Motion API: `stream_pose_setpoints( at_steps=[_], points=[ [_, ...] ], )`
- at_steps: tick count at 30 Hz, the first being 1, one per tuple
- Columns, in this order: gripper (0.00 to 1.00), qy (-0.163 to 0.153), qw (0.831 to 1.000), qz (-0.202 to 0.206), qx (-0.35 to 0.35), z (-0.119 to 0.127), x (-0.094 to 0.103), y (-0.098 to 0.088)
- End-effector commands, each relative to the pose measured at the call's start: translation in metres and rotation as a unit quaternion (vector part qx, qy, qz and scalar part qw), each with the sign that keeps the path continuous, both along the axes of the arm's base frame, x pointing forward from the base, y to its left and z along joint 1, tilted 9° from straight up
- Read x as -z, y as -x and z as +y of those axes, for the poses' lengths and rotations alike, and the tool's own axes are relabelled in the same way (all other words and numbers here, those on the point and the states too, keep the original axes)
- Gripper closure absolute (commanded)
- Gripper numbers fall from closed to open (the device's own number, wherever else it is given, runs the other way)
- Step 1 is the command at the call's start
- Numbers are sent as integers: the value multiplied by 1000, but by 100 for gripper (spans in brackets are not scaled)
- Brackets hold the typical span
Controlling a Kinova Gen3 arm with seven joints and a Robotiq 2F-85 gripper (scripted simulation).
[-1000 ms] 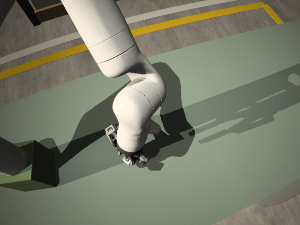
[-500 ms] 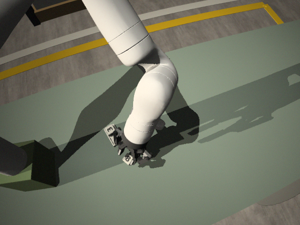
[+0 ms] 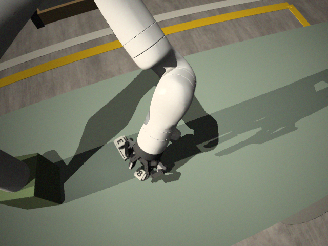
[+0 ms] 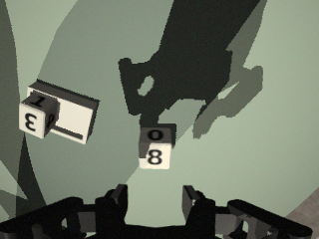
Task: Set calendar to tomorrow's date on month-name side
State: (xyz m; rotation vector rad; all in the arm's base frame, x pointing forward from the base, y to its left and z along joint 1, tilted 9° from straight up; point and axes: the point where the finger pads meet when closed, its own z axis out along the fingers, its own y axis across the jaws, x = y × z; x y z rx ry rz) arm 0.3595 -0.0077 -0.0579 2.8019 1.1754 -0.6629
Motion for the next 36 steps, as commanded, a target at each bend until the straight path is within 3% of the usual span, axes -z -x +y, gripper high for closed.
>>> stream_pose_setpoints(
  at_steps=[1,13,19,36],
  points=[
    [52,8,1000,9,-3,0,0,0],
    [52,70,995,76,-15,2,2,-1],
    [52,86,992,89,-17,1,1,-1],
    [52,91,991,94,-17,1,1,1]
  ],
)
